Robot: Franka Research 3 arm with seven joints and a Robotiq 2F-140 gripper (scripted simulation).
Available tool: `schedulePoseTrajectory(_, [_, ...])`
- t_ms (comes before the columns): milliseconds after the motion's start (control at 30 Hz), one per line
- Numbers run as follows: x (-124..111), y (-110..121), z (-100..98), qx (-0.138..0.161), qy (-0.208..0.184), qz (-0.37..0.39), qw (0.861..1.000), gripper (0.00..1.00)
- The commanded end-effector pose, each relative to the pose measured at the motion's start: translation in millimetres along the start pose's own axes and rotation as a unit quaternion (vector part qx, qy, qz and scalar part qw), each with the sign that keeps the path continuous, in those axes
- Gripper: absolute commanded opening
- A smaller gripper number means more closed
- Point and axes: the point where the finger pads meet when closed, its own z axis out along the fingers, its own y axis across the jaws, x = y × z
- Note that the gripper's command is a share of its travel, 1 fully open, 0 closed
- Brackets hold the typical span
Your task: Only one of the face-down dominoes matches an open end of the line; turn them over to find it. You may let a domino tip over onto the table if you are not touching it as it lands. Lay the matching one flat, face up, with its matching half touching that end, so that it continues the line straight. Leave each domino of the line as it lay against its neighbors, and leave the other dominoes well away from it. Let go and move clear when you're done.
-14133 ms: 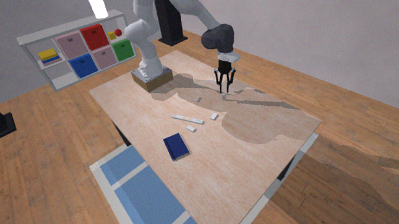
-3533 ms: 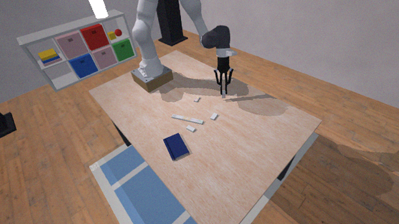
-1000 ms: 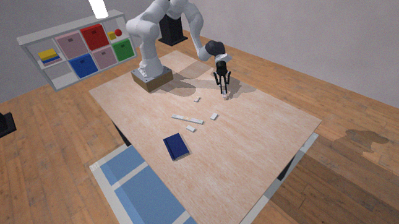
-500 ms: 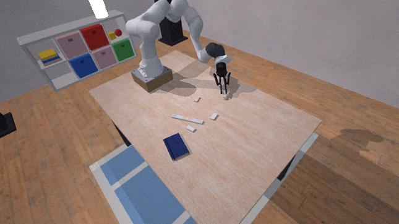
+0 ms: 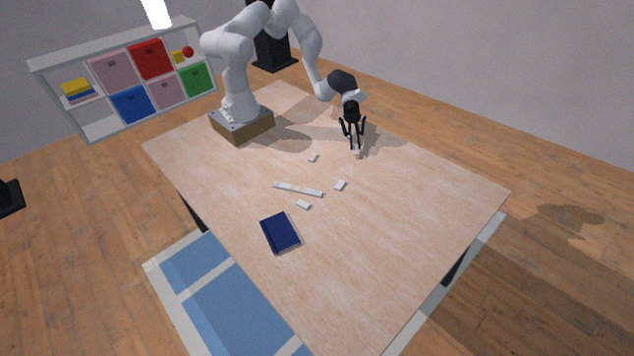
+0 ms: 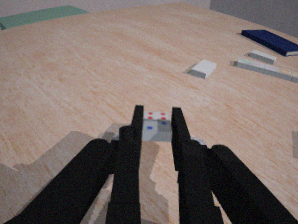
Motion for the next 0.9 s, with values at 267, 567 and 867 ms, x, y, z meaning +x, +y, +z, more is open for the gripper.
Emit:
schedulePoseTrajectory(267, [-1.3,1.6,-1.0,-0.003,0.009,0.006,1.000,0.22])
schedulePoseTrajectory(567, [-1.5,1.6,-1.1,-0.003,0.011,0.006,1.000,0.22])
schedulePoseTrajectory(867, [-1.6,1.6,-1.1,-0.003,0.011,0.006,1.000,0.22])
